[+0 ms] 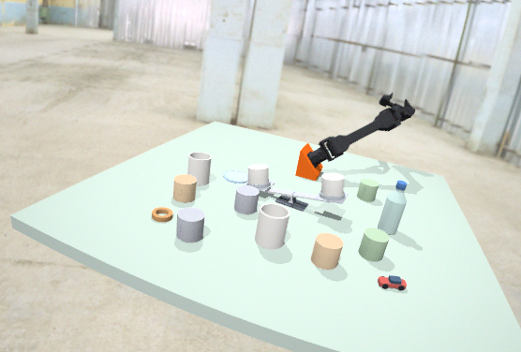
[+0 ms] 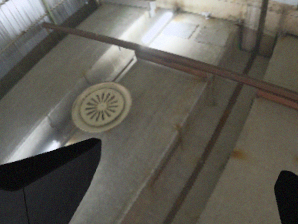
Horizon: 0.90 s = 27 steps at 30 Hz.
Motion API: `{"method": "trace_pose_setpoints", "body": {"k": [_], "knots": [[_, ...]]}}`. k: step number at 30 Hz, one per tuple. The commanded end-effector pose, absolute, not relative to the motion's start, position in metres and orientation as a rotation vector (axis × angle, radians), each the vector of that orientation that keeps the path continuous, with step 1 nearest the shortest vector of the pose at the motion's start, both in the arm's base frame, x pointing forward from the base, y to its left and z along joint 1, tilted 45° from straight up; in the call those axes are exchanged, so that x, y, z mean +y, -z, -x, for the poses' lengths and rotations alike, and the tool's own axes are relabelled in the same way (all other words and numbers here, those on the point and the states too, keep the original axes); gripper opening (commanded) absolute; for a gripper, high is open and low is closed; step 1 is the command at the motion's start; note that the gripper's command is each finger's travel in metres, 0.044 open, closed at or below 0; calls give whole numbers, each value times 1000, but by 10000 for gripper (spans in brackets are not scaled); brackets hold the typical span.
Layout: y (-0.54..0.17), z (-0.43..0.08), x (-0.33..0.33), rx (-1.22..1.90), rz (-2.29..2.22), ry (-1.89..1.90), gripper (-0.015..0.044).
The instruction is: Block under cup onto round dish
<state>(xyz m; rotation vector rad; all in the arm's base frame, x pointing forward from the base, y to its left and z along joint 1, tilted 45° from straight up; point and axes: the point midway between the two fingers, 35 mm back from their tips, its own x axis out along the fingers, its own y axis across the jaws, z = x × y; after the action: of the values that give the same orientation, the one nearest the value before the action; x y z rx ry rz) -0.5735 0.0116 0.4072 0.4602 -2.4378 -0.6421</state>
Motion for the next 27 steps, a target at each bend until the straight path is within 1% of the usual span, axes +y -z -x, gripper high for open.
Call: {"method": "trace_pose_setpoints", "body": {"k": [1,2,5,13,20,27], "knots": [[-407,573,13,-2438,-458,644,426],[-408,573,15,-2440,-450,651,440],[-410,571,34,-2449,-398,695,440],[-422,551,117,-2480,-163,894,440],[-440,515,197,-2470,92,1094,440],[-457,465,269,-2441,351,1299,440]]}}
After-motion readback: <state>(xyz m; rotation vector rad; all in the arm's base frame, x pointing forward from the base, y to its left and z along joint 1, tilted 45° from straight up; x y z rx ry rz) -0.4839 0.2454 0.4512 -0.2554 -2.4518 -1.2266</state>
